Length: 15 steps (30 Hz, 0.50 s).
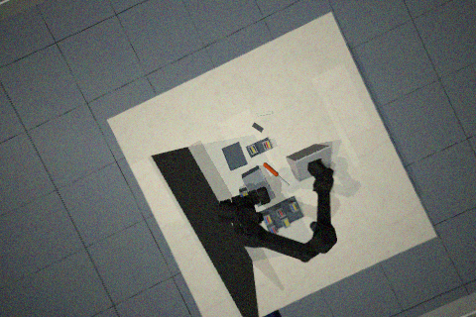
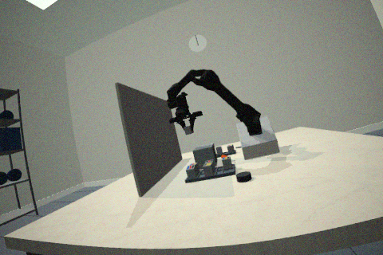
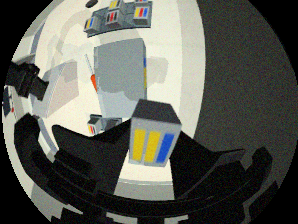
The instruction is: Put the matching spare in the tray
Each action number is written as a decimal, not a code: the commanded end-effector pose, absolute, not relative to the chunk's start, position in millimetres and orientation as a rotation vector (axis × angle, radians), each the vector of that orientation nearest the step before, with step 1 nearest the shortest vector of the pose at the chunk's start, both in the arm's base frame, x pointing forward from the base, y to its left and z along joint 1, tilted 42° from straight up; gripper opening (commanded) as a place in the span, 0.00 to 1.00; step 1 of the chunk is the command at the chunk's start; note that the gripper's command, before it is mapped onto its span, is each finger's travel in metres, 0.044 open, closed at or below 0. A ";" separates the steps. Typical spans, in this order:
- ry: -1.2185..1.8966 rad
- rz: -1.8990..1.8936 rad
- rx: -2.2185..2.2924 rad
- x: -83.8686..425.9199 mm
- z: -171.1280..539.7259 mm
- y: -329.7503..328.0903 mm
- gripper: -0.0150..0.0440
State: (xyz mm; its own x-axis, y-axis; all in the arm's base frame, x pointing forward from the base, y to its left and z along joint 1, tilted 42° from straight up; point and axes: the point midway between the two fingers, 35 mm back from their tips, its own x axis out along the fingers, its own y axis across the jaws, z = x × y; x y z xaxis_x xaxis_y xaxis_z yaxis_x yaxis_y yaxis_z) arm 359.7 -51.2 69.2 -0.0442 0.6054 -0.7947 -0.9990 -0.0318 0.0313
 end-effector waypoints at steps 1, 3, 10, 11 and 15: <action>0.723 1.501 -0.717 364.4 48.5 -72.4 0.25; 0.718 1.504 -0.716 365.5 39.6 -80.9 0.25; 0.697 1.516 -0.712 365.8 7.5 -109.8 0.25; 0.694 1.517 -0.711 365.5 2.7 -113.8 0.25; 0.680 1.523 -0.708 363.0 -16.6 -129.6 0.25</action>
